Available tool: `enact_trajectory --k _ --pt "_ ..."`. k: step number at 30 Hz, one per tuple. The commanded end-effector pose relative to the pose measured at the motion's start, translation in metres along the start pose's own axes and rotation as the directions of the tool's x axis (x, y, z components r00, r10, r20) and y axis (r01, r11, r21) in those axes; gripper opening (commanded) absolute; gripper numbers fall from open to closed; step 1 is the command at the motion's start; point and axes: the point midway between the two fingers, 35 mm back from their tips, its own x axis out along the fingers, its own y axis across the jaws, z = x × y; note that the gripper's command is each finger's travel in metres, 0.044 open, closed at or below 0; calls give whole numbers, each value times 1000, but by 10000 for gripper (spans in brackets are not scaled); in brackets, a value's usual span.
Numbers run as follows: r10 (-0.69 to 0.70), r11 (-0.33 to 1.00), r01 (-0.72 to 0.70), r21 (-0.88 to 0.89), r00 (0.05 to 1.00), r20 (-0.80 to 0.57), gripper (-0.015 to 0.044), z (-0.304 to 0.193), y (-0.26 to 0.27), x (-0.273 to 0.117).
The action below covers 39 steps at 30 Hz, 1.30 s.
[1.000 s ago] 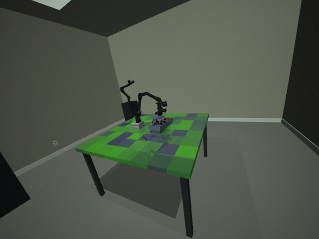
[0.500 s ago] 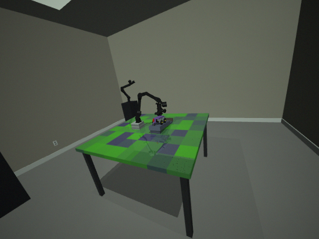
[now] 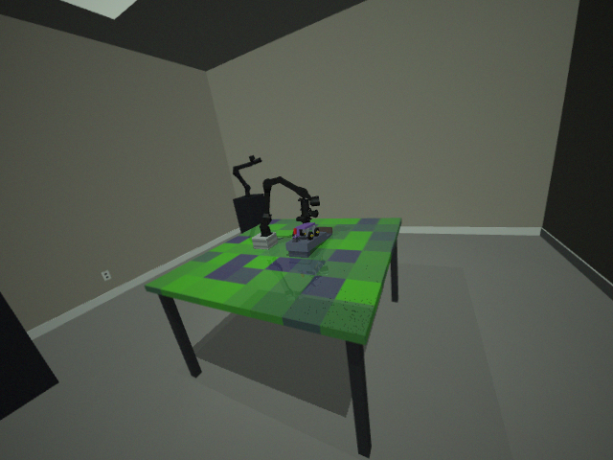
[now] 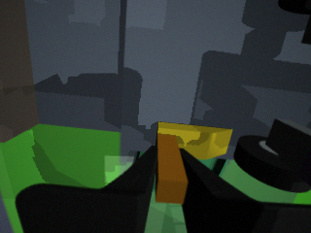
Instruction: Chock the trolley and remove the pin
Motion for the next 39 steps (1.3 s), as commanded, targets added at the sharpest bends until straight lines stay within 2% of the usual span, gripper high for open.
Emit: enact_trajectory --k 1,25,32,39 --pt "-2 1000 2 -1 1000 4 0 0 -5 -1" --pt "4 1000 -4 -1 1000 0 0 0 -13 0" --pt "4 1000 -4 -1 1000 0 184 0 -13 0" --pt "-2 1000 2 -1 1000 4 190 -1 -13 -18"
